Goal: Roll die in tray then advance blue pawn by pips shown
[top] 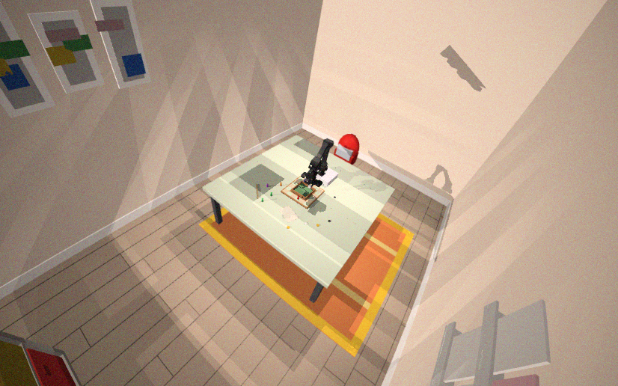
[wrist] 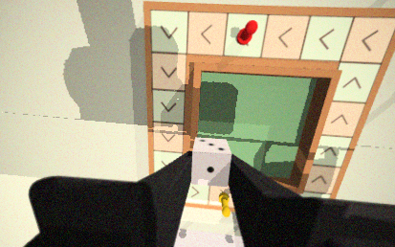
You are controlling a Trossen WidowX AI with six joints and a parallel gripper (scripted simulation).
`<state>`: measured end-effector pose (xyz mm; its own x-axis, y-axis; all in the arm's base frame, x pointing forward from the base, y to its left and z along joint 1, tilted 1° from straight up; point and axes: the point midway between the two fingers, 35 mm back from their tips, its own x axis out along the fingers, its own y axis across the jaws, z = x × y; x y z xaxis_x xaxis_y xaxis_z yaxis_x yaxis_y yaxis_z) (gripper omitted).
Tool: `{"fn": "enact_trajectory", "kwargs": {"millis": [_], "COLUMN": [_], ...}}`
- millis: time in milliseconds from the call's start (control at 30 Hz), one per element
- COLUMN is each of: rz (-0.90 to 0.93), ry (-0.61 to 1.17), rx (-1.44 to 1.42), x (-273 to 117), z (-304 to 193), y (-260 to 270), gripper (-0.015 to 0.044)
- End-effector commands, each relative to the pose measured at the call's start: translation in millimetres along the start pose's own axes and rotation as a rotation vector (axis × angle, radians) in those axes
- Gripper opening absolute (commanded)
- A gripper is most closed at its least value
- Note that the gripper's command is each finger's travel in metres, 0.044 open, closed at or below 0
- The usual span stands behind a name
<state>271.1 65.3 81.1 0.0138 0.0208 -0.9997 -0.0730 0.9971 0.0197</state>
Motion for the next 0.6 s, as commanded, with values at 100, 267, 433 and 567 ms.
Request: {"fn": "enact_trajectory", "kwargs": {"millis": [100,267,433,567], "rz": [-0.006,-0.007,-0.010,-0.016], "ry": [0.005,0.005,-0.045,-0.181], "rx": [0.021,0.035,0.035,0.033], "x": [9,13,15,17], "z": [0,-1,0,2], "y": [-35,-56,-56,-55], "gripper": [0.0000,0.0000,0.0000,0.0000]}}
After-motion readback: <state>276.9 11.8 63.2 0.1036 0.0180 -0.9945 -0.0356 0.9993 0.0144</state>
